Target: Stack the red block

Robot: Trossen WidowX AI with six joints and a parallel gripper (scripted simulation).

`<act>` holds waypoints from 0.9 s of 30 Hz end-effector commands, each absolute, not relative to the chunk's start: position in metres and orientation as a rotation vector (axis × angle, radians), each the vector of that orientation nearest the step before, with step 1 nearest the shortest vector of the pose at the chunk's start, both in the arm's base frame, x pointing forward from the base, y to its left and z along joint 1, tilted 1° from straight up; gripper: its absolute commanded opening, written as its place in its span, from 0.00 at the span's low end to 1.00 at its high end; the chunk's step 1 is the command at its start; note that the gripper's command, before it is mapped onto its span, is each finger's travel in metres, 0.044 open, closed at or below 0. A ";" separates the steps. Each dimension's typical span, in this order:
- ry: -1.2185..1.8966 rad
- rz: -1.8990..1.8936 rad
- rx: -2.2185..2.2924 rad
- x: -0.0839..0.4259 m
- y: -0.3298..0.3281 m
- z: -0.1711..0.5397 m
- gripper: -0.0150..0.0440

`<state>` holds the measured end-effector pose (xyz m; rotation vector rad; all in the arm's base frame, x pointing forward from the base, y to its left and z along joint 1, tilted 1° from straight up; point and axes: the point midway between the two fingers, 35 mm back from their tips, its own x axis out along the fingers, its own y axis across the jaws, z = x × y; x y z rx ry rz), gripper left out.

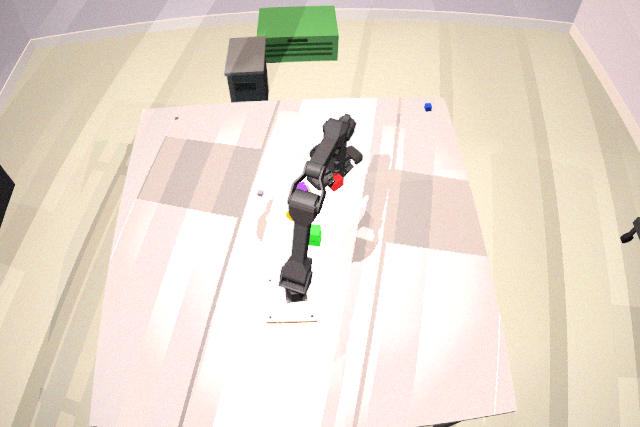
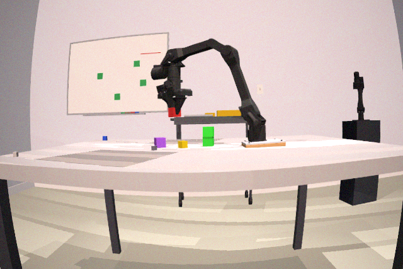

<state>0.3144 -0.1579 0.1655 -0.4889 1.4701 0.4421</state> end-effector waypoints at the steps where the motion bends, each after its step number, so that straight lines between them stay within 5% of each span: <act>1: 1.467 0.434 -0.489 0.301 -0.148 0.170 0.25; 27: 1.479 0.444 -0.487 0.204 -0.090 0.160 0.25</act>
